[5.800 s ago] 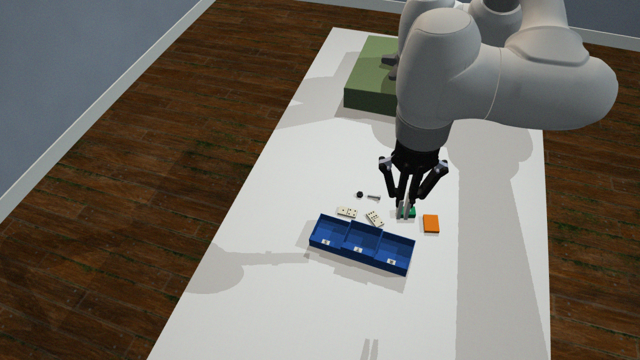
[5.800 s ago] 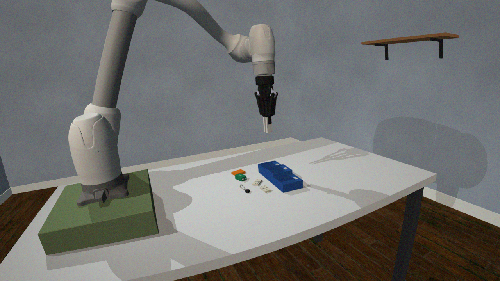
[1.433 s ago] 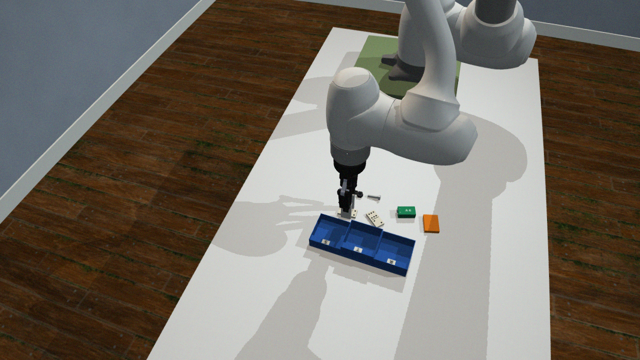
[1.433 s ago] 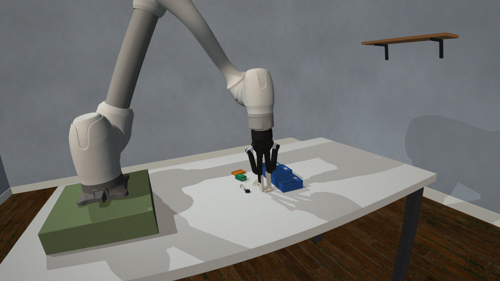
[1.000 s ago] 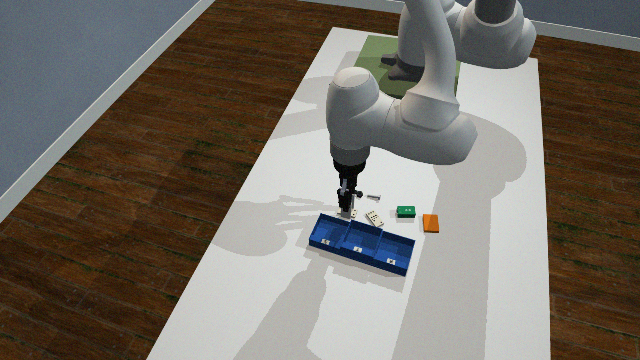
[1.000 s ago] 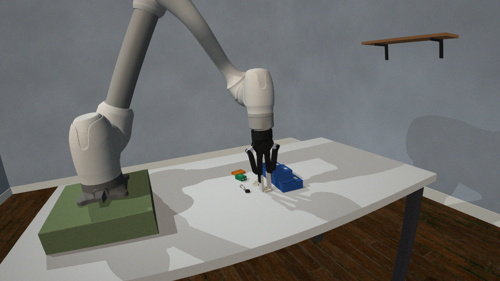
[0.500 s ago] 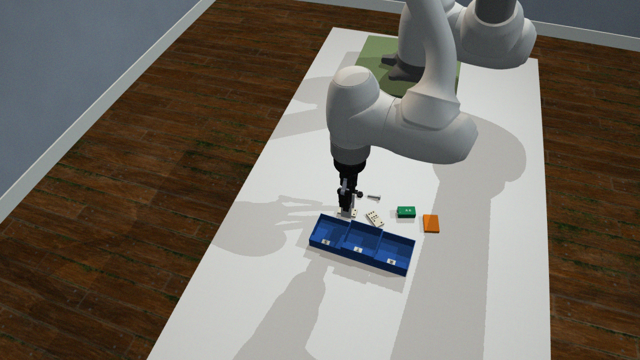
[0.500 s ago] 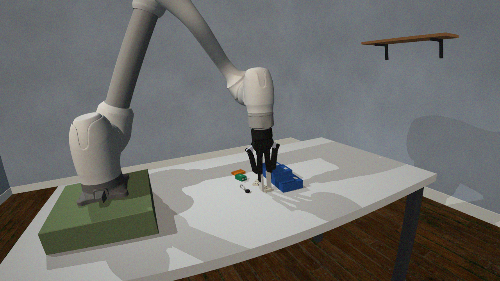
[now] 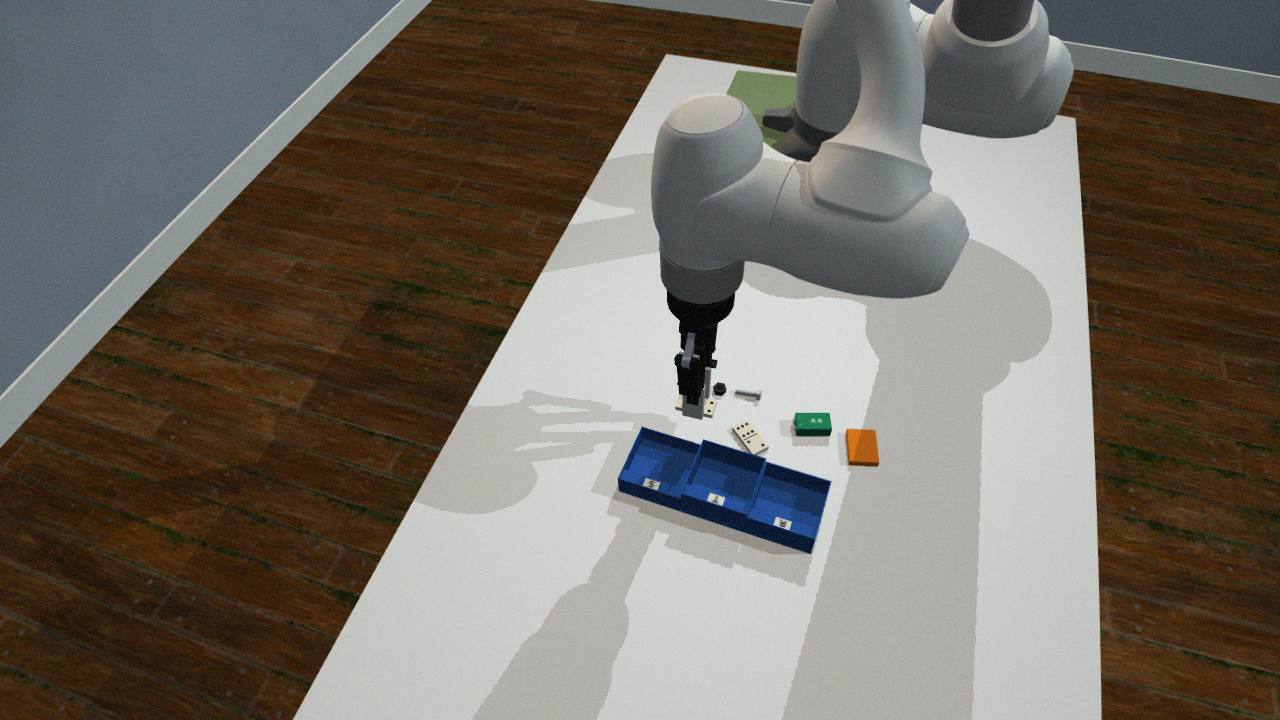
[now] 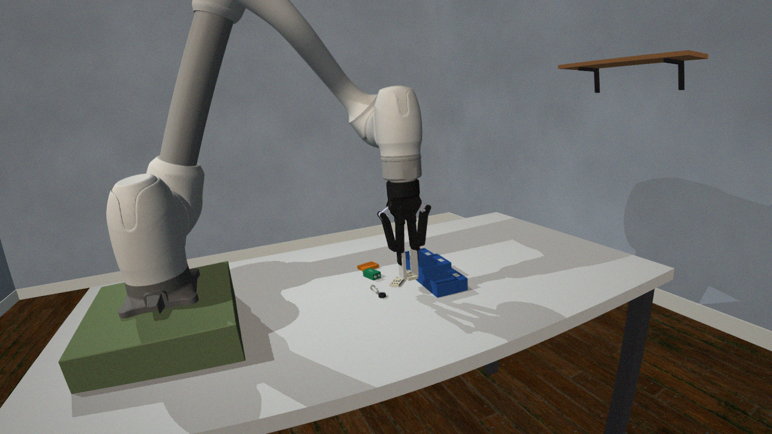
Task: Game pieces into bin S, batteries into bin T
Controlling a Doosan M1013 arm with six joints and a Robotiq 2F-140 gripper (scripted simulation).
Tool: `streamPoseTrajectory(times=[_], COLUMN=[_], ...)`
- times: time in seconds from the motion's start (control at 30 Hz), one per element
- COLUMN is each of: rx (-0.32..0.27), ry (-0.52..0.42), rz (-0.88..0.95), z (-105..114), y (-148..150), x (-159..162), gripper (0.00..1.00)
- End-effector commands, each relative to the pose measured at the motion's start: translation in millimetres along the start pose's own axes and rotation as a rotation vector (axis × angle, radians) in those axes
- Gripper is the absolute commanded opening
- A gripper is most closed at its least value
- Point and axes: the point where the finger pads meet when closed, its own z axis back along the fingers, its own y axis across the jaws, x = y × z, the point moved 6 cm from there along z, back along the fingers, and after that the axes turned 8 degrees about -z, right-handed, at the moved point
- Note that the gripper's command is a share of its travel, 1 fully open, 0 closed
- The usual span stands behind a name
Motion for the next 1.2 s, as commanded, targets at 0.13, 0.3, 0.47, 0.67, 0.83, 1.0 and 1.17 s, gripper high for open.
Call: streamPoseTrajectory(times=[0.13,0.3,0.47,0.67,0.83,1.0,1.17], rx=[0.0,0.0,0.0,0.0,0.0,0.0,0.0], ry=[0.0,0.0,0.0,0.0,0.0,0.0,0.0], rz=[0.0,0.0,0.0,0.0,-0.066,-0.066,-0.066], z=[15.6,15.6,15.6,22.2,22.2,22.2,22.1], y=[0.0,0.0,0.0,0.0,19.9,37.7,67.5], x=[0.0,0.0,0.0,0.0,2.7,5.2,9.3], gripper=[0.13,0.13,0.13,0.13,0.13,0.13,0.13])
